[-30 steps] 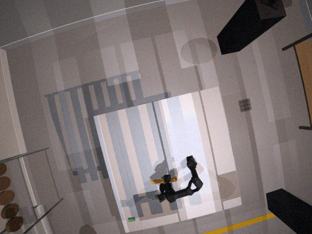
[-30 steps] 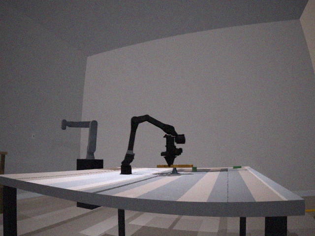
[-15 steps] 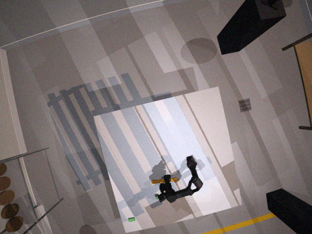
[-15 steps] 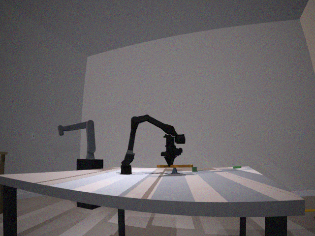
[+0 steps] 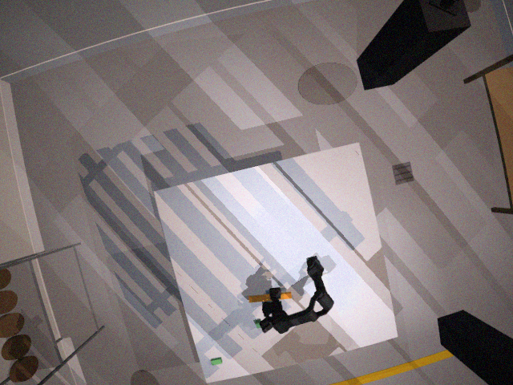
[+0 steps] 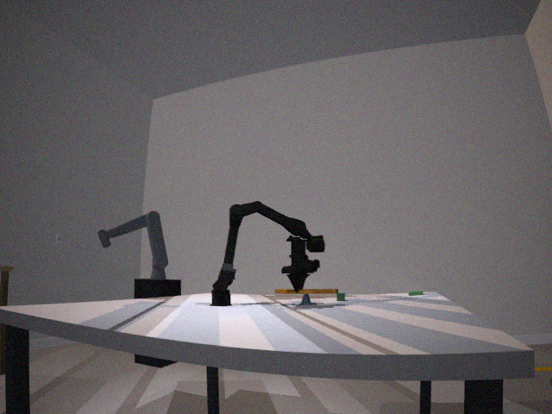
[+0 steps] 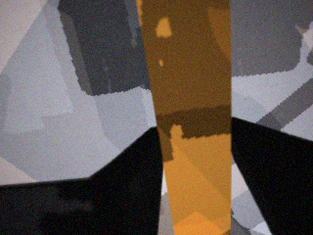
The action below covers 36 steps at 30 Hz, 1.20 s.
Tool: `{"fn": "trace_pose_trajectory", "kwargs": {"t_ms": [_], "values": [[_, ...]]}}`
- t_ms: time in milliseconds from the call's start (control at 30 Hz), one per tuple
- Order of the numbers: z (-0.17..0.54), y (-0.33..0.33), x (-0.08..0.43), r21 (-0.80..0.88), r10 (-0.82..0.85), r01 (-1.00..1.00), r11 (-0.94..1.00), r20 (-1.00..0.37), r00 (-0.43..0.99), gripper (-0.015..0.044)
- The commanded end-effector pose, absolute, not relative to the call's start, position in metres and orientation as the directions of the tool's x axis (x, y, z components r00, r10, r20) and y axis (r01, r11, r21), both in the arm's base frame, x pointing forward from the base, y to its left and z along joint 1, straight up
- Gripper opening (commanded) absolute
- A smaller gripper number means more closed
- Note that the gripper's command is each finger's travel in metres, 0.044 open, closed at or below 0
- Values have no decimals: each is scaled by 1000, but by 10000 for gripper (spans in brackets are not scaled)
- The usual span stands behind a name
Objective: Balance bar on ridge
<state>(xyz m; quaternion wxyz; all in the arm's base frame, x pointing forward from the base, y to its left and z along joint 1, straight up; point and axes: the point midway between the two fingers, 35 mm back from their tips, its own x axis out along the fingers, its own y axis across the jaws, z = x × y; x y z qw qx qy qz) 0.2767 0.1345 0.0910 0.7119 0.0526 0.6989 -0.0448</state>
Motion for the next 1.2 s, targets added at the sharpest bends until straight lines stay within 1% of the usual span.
{"fn": "trace_pose_trajectory", "kwargs": {"t_ms": [0,833,1033,1067,1167], "values": [[91,134,277,12,10,137,990,-1000,19,0],[91,134,277,12,10,137,990,-1000,19,0],[91,134,277,12,10,137,990,-1000,19,157],[91,134,277,12,10,137,990,-1000,19,167],[91,134,277,12,10,137,990,-1000,19,167]]}}
